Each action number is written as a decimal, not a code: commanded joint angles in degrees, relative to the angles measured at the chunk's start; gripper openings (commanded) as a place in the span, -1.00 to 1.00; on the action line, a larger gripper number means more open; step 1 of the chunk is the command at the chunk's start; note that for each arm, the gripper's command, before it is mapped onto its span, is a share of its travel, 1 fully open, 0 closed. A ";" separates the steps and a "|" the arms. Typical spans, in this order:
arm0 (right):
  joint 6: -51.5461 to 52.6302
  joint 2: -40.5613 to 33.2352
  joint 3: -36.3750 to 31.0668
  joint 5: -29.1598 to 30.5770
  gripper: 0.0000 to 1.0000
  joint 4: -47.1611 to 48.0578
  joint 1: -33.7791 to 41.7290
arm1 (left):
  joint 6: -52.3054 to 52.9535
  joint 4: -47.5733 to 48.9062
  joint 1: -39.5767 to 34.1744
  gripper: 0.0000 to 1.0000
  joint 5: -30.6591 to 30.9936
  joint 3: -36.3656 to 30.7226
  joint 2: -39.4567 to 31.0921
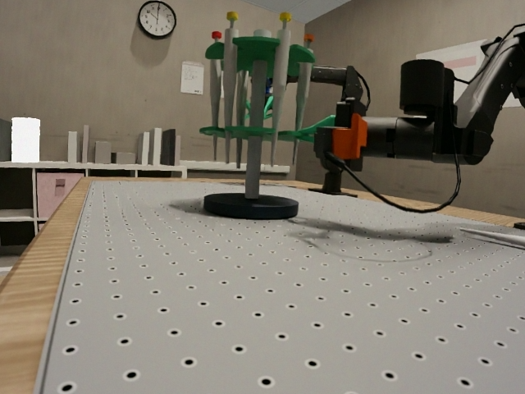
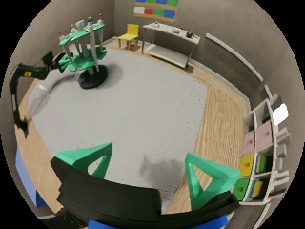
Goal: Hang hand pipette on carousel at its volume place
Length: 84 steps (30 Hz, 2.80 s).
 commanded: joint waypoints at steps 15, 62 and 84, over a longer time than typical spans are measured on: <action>-0.60 0.56 0.58 -1.34 1.00 0.52 -0.64 | 0.16 -1.49 -0.46 -1.00 -0.54 2.77 -0.90; -0.60 0.56 0.58 -1.34 1.00 0.52 -0.64 | 0.19 -6.59 2.06 -1.00 10.30 13.69 4.11; -0.60 0.56 0.58 -1.34 1.00 0.52 -0.64 | 0.17 -6.60 2.06 -1.00 10.30 13.70 4.11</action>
